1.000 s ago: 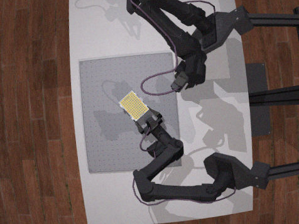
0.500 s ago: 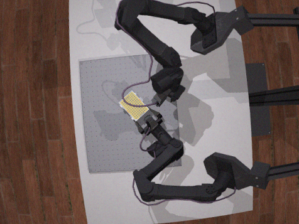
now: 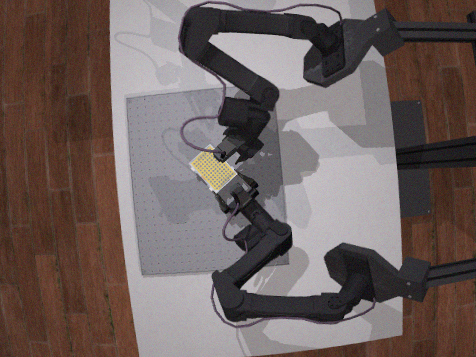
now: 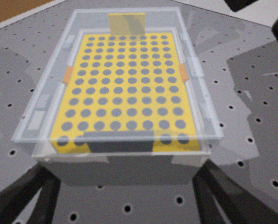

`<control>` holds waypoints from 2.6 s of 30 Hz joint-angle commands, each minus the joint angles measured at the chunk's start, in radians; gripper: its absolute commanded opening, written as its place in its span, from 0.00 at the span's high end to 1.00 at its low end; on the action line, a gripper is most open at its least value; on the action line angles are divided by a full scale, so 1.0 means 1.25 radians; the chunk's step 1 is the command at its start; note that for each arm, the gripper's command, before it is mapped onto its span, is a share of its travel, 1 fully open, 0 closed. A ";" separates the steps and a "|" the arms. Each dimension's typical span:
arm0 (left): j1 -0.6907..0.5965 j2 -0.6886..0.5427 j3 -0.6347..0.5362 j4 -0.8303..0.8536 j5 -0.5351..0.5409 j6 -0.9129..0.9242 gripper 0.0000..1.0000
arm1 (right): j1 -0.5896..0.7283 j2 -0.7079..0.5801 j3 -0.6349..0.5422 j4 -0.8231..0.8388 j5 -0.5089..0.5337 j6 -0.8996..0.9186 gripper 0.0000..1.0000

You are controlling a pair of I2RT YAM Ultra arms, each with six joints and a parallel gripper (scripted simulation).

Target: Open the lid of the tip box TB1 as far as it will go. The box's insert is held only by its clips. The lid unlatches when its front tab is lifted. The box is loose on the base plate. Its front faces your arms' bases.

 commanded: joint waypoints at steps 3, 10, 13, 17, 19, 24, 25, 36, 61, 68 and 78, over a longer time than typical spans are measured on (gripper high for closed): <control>-0.006 -0.005 -0.003 -0.012 0.008 -0.001 0.17 | -0.026 0.065 -0.036 0.186 -0.090 -0.074 0.57; -0.006 -0.005 -0.003 -0.012 0.008 -0.001 0.17 | -0.105 0.129 -0.033 0.289 -0.136 -0.130 0.57; -0.006 -0.005 -0.003 -0.012 0.008 -0.001 0.17 | -0.105 0.148 -0.024 0.299 -0.132 -0.119 0.57; -0.006 -0.005 -0.003 -0.012 0.008 -0.001 0.17 | -0.106 0.150 -0.023 0.302 -0.133 -0.120 0.57; -0.006 -0.005 -0.003 -0.012 0.008 -0.001 0.17 | -0.106 0.150 -0.023 0.303 -0.133 -0.120 0.57; -0.006 -0.005 -0.003 -0.012 0.008 -0.001 0.17 | -0.106 0.151 -0.023 0.304 -0.134 -0.120 0.57; -0.006 -0.005 -0.003 -0.012 0.008 -0.001 0.17 | -0.106 0.151 -0.023 0.304 -0.134 -0.120 0.57; -0.006 -0.005 -0.003 -0.012 0.008 -0.001 0.17 | -0.098 0.181 0.027 0.303 -0.132 -0.130 0.57; -0.006 -0.005 -0.003 -0.011 0.008 -0.001 0.17 | -0.122 0.195 0.053 0.303 -0.159 -0.140 0.74; -0.006 -0.005 -0.003 -0.011 0.008 -0.001 0.17 | -0.125 0.185 0.040 0.303 -0.162 -0.140 0.84; -0.006 -0.005 -0.003 -0.011 0.008 -0.001 0.17 | -0.093 0.170 0.069 0.304 -0.126 -0.144 0.88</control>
